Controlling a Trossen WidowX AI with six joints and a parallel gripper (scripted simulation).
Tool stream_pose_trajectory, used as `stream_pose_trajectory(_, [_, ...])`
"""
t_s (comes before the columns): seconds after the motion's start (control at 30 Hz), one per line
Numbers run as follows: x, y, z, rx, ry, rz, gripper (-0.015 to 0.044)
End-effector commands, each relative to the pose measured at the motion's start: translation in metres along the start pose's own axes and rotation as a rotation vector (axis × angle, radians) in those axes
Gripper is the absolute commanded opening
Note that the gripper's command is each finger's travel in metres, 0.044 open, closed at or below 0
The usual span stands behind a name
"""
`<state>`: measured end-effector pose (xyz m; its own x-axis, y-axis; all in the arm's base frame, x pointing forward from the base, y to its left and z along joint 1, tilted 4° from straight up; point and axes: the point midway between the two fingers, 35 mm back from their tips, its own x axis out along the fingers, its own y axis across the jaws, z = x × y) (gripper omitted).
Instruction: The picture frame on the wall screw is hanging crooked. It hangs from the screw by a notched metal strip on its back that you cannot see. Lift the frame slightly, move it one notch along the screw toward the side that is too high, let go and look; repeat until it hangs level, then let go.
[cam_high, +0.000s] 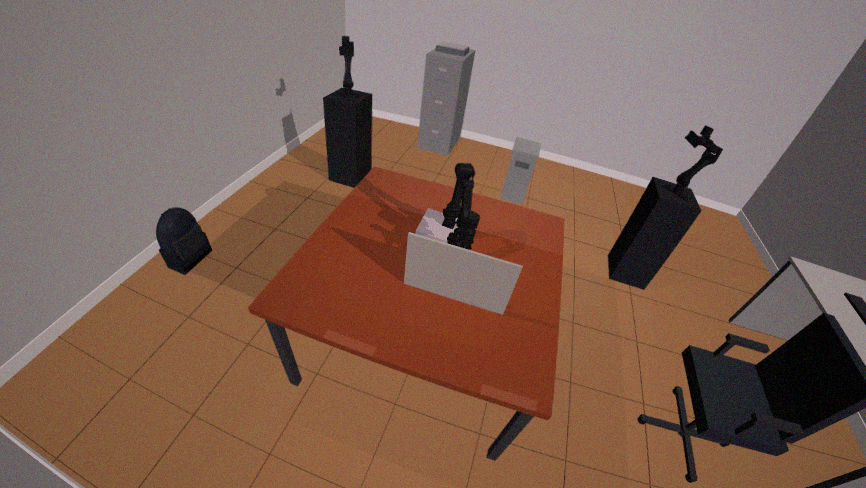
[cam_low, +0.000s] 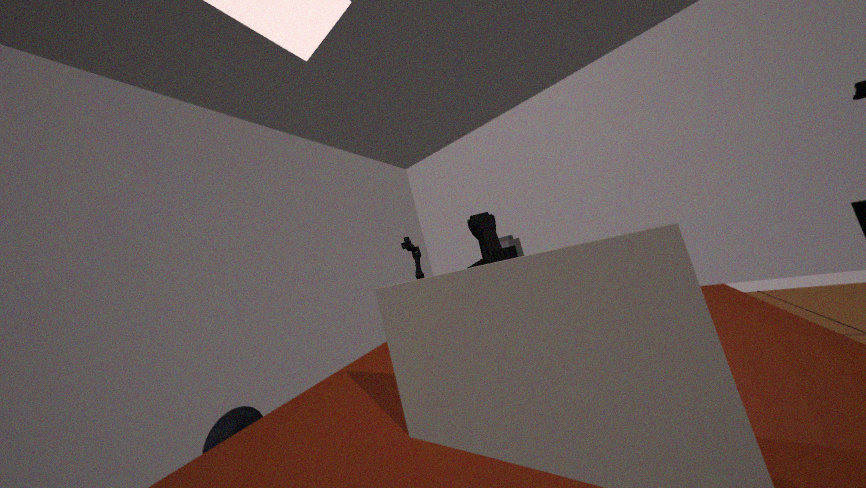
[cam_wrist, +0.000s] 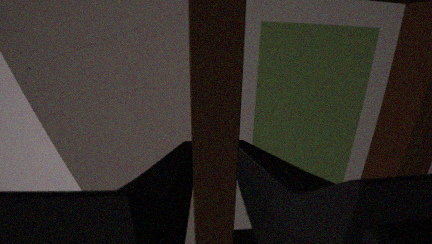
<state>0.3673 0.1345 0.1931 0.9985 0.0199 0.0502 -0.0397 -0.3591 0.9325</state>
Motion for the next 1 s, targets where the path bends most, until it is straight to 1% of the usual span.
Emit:
stream_pose_trajectory(0.0, [0.0002,0.0027,-0.0018,0.011,0.006,0.008,0.0000])
stream_pose_trajectory(0.97, [0.0002,0.0036,-0.0053,0.011,0.006,0.008,0.0000])
